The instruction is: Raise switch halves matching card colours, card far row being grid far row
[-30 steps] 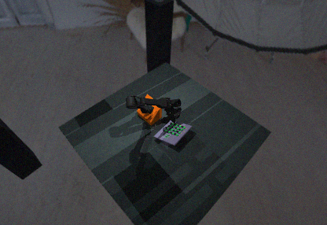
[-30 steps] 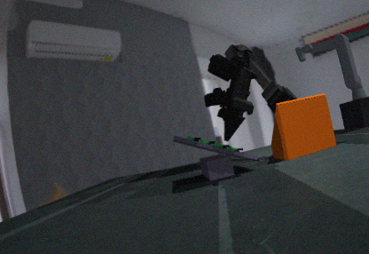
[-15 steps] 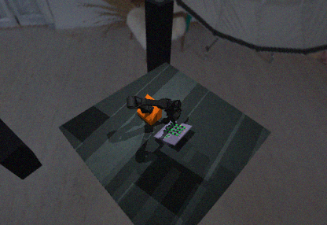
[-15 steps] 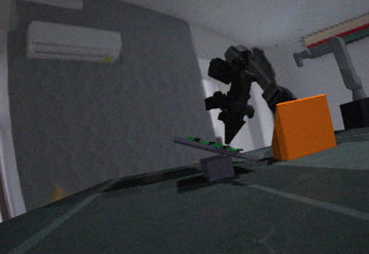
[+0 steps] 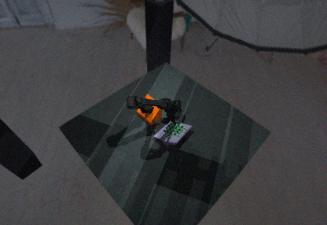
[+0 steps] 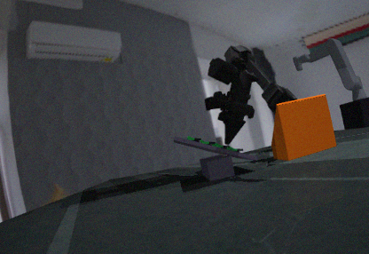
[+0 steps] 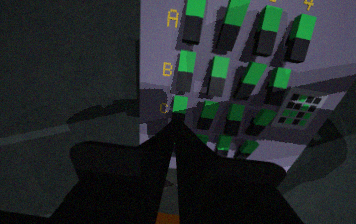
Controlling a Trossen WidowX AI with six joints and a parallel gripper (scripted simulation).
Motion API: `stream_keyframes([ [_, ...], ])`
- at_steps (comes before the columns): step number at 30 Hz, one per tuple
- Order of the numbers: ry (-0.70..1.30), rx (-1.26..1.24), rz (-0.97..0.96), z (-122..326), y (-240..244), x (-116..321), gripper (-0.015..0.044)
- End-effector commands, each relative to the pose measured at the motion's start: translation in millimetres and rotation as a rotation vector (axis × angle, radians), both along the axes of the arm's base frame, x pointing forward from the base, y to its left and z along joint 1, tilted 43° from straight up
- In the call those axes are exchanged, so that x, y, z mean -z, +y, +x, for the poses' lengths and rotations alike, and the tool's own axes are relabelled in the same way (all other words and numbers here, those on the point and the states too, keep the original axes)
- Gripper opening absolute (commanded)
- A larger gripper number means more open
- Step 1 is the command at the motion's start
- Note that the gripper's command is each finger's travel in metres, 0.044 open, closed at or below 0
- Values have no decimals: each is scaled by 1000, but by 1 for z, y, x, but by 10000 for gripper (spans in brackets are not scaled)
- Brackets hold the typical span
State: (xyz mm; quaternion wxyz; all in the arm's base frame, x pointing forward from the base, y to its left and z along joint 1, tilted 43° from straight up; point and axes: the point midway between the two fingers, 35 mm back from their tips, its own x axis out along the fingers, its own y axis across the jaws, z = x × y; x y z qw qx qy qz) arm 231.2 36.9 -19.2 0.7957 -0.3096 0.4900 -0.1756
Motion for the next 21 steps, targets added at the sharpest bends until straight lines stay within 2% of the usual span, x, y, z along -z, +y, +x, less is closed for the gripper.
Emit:
stream_keyframes([
  [1, 1, -4, -8, 0, -1, 0, 0],
  [21, 1, -4, -8, 1, -2, 2, 0],
])
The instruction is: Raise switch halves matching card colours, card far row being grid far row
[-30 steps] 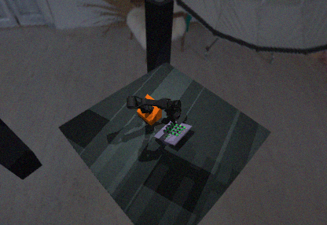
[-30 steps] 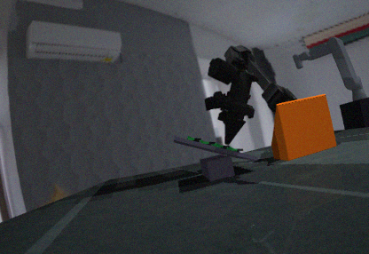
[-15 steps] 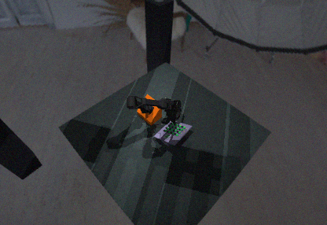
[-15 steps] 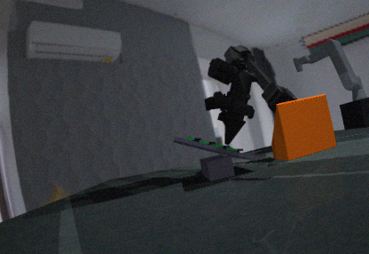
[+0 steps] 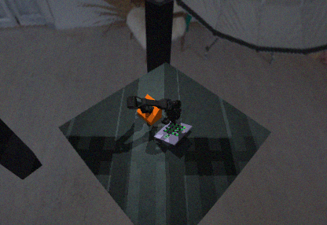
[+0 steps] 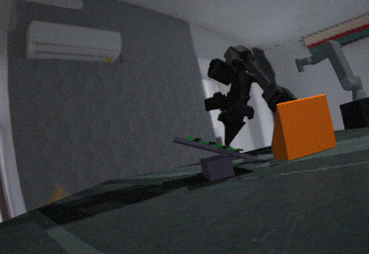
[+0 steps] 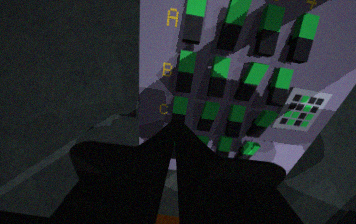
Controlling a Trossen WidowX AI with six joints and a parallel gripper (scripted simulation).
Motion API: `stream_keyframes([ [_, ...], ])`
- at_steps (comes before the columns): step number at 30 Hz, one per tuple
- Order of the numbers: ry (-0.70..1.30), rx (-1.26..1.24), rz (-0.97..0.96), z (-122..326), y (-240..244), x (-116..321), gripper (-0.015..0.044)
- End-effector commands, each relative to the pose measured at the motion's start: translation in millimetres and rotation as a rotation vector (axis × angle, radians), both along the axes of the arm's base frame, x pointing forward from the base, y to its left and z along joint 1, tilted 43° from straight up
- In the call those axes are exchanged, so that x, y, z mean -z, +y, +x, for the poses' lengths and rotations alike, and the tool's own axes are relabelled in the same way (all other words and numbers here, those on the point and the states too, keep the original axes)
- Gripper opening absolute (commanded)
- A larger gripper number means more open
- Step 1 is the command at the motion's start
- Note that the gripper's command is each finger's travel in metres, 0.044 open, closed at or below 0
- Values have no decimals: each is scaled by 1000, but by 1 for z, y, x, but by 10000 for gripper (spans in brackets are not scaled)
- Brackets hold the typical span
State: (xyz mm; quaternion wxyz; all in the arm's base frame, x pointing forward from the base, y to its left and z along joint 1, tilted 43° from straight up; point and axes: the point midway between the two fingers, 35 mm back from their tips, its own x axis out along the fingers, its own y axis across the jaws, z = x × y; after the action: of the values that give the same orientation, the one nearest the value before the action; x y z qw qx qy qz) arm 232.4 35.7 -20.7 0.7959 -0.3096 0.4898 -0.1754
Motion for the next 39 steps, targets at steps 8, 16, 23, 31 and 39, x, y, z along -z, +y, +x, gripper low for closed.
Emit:
stream_keyframes([
  [8, 1, -4, -8, 1, -2, 1, 0],
  [16, 1, -4, -8, 1, -2, 2, 0],
  [23, 1, -4, -8, 2, -3, 2, 0],
  [31, 24, 13, -5, -25, 36, -40, 0],
  [39, 25, 13, -5, -22, 34, -48, 0],
])
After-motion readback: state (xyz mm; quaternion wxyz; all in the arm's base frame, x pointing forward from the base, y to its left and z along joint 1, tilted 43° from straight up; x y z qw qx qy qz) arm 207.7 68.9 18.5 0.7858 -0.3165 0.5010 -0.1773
